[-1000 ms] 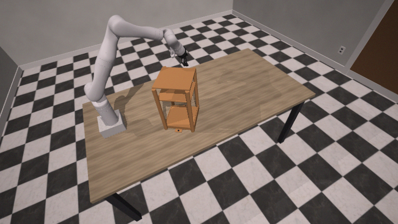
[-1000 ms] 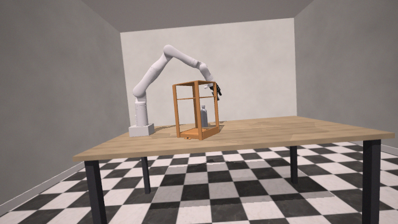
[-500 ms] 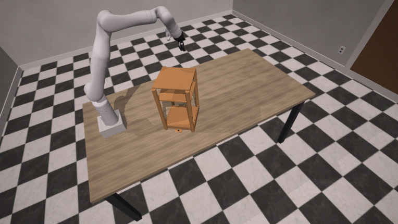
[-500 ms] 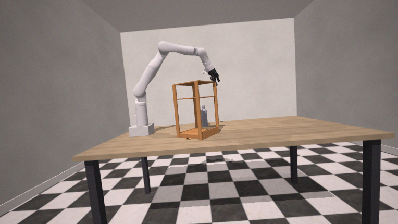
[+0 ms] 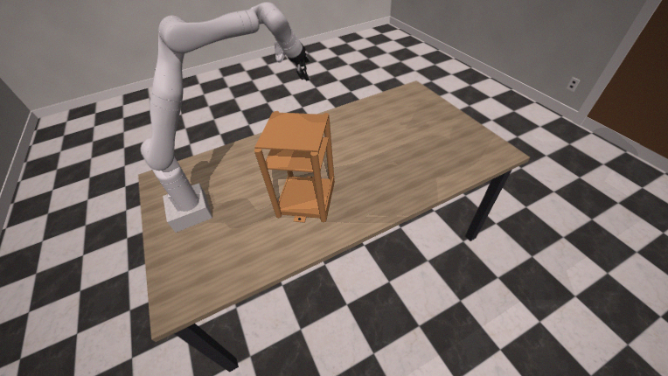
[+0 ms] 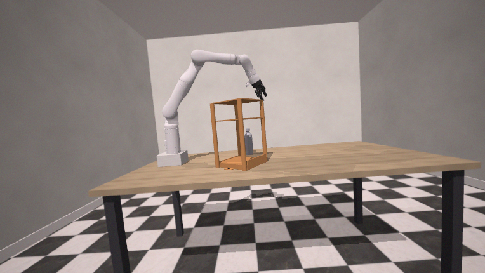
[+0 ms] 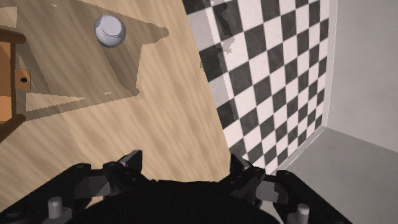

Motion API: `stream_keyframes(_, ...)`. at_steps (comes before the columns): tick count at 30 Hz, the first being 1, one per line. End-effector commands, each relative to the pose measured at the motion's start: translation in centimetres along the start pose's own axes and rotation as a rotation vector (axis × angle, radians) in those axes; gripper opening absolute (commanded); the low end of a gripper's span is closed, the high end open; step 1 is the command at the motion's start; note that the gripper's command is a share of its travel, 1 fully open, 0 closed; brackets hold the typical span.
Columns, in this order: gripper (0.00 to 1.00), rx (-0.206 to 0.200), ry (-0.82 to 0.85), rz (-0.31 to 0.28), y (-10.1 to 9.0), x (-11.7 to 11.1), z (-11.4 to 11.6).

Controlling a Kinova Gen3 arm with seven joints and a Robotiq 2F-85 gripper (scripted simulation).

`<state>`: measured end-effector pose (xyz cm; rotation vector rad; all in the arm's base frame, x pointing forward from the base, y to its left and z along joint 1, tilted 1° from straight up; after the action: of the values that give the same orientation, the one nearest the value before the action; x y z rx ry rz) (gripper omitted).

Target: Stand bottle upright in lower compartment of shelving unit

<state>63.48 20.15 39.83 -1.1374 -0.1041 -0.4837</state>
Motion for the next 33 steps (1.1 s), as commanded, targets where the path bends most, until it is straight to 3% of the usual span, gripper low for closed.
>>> stream_keyframes(1,1.00,-0.027,0.003,0.034,0.5,-1.4,0.2)
stream_keyframes(3,1.00,-0.077,0.017,0.081,1.2,-3.4,-0.2)
stream_keyframes(5,1.00,-0.077,0.017,0.081,1.2,-3.4,-0.2)
stream_keyframes(13,1.00,-0.377,0.094,0.261,2.3,-12.2,-2.6)
stream_keyframes(16,1.00,-0.452,0.113,0.286,2.0,-13.9,-3.2)
stream_keyframes(33,1.00,-0.477,0.119,0.292,1.9,-14.5,-3.4)
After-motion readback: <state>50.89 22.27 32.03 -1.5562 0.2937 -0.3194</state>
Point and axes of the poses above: the point where the finger pads meet when closed, its own y axis out along the fingers, its own z axis across the jaws, x = y × z, the point moved 5 cm from there along -y, back along the fingers, and after that the axes turned 8 degrees about -y, right-handed, at the moved point
